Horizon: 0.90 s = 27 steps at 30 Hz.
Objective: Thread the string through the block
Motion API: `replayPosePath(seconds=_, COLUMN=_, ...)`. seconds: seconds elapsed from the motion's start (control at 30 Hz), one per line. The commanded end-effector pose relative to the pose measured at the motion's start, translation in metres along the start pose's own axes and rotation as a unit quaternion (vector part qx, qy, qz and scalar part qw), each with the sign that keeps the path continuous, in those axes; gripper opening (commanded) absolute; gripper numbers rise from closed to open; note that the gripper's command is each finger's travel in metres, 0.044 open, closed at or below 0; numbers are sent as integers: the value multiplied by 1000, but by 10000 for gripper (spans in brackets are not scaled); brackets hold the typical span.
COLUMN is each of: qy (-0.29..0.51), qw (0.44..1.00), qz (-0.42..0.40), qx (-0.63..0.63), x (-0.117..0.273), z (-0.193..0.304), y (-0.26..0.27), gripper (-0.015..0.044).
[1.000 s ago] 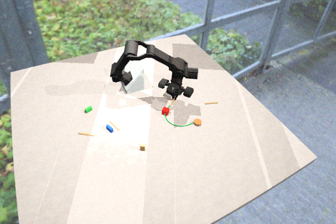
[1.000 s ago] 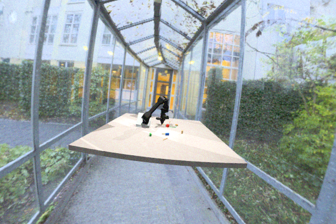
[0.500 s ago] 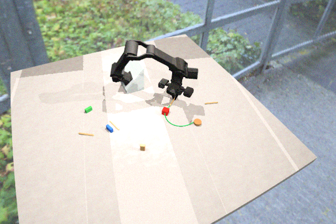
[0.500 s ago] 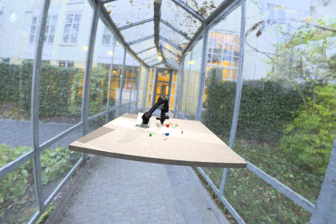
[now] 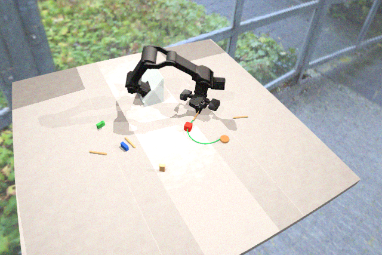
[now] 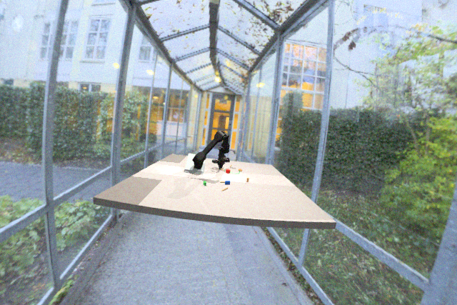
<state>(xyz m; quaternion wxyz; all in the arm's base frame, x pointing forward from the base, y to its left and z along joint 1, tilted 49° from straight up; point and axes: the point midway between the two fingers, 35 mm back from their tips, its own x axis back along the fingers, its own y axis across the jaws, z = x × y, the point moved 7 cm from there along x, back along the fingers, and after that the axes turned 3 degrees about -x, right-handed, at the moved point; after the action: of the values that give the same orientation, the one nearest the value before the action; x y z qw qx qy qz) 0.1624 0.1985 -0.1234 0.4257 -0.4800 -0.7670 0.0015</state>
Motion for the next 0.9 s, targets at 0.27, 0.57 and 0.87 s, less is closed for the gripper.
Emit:
replayPosePath(seconds=0.27, qy=3, qw=1000, qz=1, qx=-2, x=-2, z=2, y=0, gripper=0)
replayPosePath(seconds=0.57, qy=0, qw=1000, qz=0, qx=0, x=0, z=0, y=0, gripper=105)
replayPosePath(seconds=0.87, qy=1, qw=1000, qz=-6, qx=-2, x=78, z=-2, y=2, gripper=210)
